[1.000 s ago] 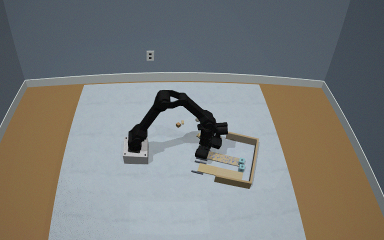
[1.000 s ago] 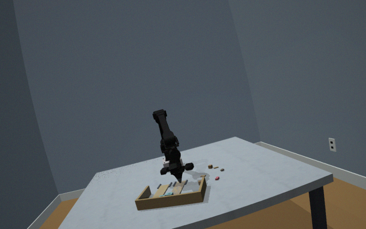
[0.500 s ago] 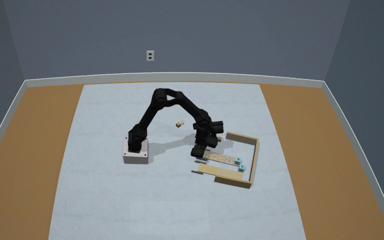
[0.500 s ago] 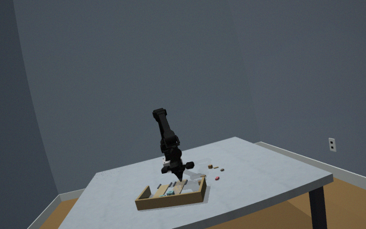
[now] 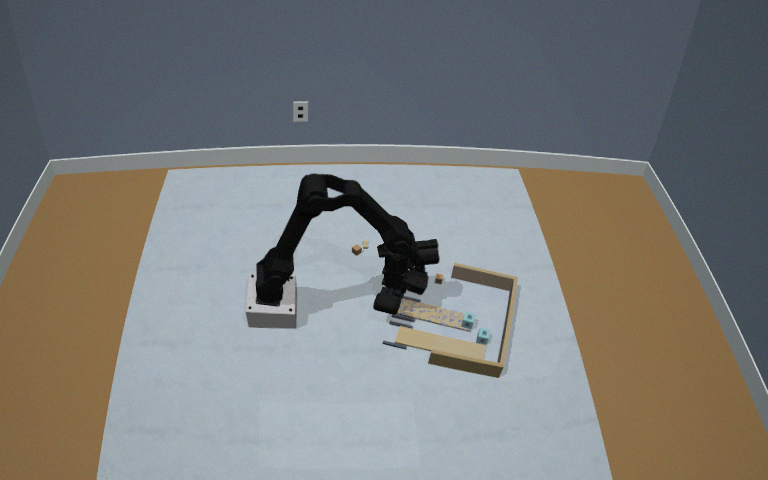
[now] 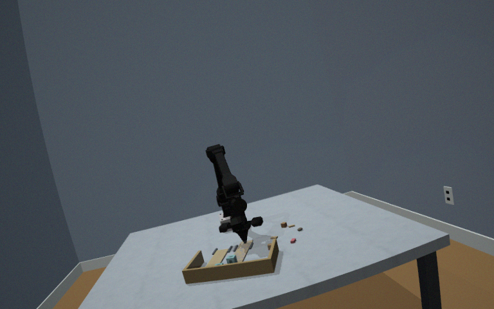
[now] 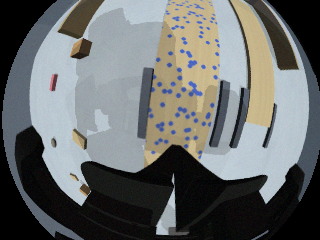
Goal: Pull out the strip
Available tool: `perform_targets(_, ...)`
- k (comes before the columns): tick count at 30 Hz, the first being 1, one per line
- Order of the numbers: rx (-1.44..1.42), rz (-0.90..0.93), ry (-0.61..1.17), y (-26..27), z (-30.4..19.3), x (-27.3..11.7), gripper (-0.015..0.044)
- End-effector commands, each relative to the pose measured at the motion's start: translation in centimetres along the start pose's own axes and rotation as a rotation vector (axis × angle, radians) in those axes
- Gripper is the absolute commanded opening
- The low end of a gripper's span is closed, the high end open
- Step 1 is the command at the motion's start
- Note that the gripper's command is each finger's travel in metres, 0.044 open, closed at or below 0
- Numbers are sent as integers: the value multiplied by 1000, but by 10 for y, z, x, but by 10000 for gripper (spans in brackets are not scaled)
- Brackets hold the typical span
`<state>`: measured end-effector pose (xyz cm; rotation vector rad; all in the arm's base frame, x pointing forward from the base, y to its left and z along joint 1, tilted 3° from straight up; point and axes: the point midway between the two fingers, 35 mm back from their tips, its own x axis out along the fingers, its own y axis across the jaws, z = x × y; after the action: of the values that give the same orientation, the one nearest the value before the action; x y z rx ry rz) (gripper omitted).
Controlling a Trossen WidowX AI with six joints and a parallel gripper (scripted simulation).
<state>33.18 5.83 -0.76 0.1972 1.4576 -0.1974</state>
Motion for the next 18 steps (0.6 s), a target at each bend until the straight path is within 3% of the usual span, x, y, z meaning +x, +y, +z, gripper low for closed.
perform_targets(1, -6, -7, 29, -1, -16, 5, 0)
perform_targets(18, -6, -7, 31, -1, -41, 5, 0)
